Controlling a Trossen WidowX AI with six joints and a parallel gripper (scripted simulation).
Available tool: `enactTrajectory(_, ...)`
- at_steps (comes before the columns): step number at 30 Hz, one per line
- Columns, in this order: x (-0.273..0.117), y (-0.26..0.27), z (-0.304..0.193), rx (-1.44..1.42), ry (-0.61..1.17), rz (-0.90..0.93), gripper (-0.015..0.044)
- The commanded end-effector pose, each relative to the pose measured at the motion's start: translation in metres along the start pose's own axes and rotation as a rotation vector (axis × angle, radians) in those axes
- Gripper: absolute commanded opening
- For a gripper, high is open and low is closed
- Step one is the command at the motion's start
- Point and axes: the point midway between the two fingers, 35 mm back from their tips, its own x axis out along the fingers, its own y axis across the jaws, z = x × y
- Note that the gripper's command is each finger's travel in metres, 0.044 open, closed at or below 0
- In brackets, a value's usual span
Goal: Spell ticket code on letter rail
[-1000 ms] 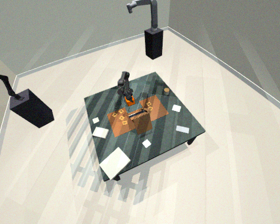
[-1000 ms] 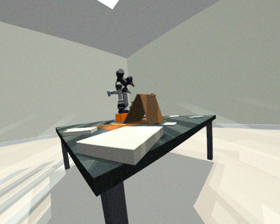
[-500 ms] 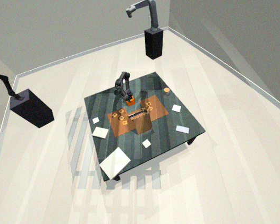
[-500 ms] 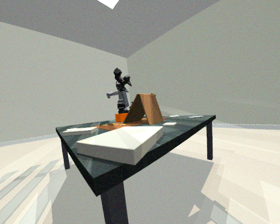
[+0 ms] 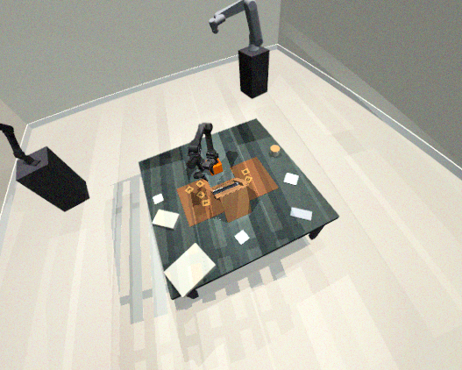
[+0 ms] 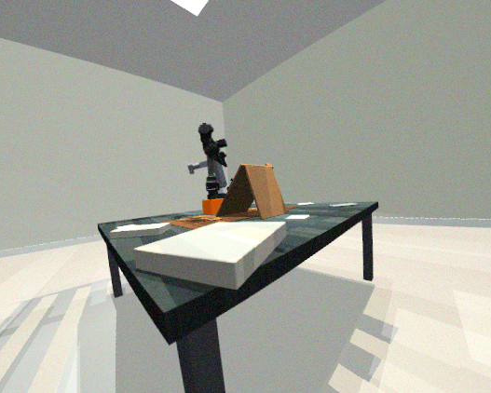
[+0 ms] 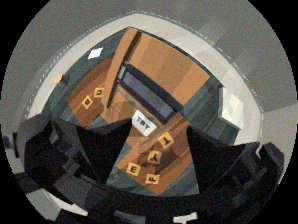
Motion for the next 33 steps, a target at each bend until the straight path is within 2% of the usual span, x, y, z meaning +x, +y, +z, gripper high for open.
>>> enactTrajectory(1, 0.048, -0.035, -0.04, 0.77, 0.154, -0.057, 0.034)
enactTrajectory(19, 0.114, -0.068, -0.102, 1.851, 0.277, -0.351, 0.034)
enactTrajectory(30, 0.168, -0.068, -0.136, 2.302, 0.334, -0.596, 0.034)
enactTrajectory(33, 0.172, -0.068, -0.142, 2.342, 0.336, -0.625, 0.034)
